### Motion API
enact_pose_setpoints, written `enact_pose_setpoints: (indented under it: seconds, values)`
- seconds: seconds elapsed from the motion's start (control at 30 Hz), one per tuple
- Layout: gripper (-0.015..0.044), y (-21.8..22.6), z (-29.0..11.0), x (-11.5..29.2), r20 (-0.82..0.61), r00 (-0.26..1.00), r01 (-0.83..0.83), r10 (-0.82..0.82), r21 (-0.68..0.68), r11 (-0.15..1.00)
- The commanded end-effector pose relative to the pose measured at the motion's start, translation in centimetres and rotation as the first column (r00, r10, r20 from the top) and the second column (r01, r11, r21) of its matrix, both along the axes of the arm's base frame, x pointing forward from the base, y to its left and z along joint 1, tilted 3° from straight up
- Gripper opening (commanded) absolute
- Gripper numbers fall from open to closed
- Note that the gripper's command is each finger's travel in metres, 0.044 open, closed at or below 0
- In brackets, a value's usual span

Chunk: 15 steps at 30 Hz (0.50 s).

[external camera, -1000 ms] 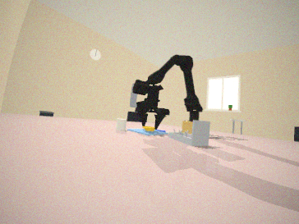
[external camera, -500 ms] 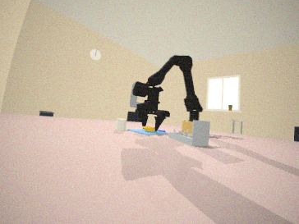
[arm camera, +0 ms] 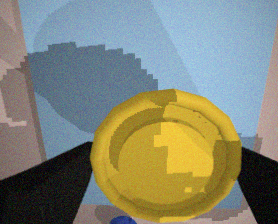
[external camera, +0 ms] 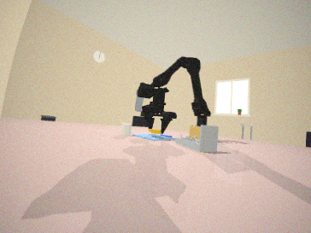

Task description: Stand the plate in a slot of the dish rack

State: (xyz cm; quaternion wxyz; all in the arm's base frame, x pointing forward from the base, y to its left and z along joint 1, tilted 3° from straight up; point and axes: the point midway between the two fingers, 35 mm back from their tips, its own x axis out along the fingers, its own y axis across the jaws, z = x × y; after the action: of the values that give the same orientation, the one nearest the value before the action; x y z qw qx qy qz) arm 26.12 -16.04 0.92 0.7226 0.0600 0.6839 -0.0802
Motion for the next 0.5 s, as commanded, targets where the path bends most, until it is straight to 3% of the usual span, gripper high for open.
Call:
enact_pose_setpoints:
  seconds: [0.0,0.1,0.47]
  values:
    - [0.0071,-0.4,2.5,0.6,0.021,1.000,0.001,0.000,-0.012,1.000]
    - [0.0000,-0.4,4.1,0.7,0.021,1.000,0.001,0.000,-0.012,1.000]
    - [0.0000,-0.4,9.8,0.7,0.021,1.000,0.001,0.000,-0.012,1.000]
